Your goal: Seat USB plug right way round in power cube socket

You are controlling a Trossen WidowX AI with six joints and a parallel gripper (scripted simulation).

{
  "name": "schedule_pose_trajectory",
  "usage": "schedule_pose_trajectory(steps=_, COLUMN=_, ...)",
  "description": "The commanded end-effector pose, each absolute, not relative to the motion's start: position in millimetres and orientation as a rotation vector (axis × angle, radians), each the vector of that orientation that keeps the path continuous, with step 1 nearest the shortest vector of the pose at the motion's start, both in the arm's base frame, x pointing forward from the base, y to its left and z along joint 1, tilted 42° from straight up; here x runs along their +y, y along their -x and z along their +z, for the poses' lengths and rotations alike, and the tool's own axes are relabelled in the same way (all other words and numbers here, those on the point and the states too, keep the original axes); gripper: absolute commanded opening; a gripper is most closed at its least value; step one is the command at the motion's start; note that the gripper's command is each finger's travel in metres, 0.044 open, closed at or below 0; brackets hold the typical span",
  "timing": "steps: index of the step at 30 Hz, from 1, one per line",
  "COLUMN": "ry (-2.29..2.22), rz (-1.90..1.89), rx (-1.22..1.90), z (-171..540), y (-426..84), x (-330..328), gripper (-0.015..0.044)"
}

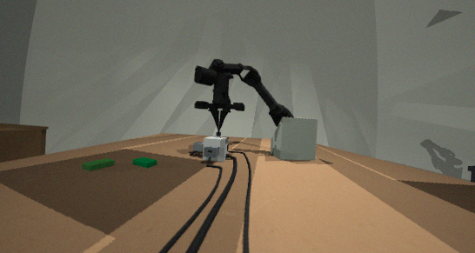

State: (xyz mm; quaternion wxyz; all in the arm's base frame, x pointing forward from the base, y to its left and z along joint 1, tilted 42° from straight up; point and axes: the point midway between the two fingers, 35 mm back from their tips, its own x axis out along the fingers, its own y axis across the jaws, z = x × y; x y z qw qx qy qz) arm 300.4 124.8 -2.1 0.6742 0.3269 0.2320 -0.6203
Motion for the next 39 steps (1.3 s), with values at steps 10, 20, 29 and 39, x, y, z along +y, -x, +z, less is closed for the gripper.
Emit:
schedule_pose_trajectory(steps=10, ry=-0.726, rz=-1.394, rx=0.522, z=-4.3, y=-300.8, x=122.7, gripper=0.0)
schedule_pose_trajectory(steps=20, ry=-0.726, rz=-1.394, rx=0.522, z=-5.2, y=-300.9, x=121.9, gripper=0.0)
schedule_pose_trajectory(steps=29, ry=-0.726, rz=-1.394, rx=0.522, z=-6.0, y=-301.1, x=121.2, gripper=0.0)
schedule_pose_trajectory(steps=39, ry=-0.726, rz=-1.394, rx=0.522, z=-6.9, y=-301.2, x=120.4, gripper=0.0)
